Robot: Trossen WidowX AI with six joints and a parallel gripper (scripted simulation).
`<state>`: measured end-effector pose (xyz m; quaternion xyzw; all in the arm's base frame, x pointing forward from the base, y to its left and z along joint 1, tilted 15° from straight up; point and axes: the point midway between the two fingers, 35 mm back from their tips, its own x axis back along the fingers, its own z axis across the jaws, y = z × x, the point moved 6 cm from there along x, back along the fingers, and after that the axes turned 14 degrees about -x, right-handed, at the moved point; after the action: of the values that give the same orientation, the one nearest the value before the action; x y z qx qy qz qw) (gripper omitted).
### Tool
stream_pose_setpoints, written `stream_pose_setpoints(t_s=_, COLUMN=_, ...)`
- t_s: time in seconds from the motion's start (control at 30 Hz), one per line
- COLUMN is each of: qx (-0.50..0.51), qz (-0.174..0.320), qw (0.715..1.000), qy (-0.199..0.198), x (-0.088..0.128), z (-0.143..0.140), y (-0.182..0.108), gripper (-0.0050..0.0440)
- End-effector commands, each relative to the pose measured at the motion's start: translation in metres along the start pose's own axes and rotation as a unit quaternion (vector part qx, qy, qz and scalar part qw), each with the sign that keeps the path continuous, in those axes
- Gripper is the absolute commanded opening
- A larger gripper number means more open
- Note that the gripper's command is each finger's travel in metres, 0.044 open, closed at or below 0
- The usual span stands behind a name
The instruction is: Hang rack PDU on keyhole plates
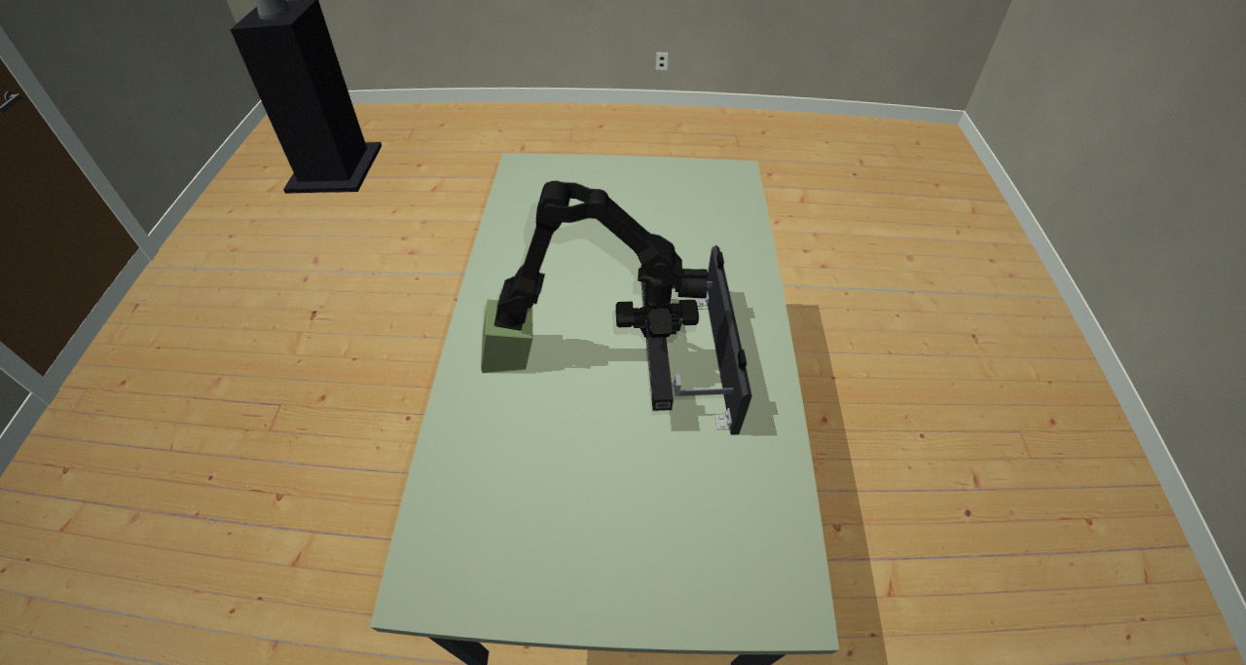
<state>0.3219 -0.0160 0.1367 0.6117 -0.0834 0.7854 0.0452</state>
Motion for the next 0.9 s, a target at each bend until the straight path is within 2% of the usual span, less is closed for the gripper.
stream_pose_setpoints(t_s=0.0, qx=0.000, qz=0.001, qw=1.000, qy=0.021, x=0.0087, z=0.0100, y=-0.0024, gripper=-0.0050)
stream_pose_setpoints(t_s=0.6, qx=0.000, qz=0.001, qw=1.000, qy=0.022, x=0.0091, z=0.0198, y=-0.0050, gripper=-0.0050)
stream_pose_setpoints(t_s=0.87, qx=0.000, qz=0.001, qw=1.000, qy=0.017, x=0.0070, z=0.0133, y=-0.0033, gripper=-0.0050)
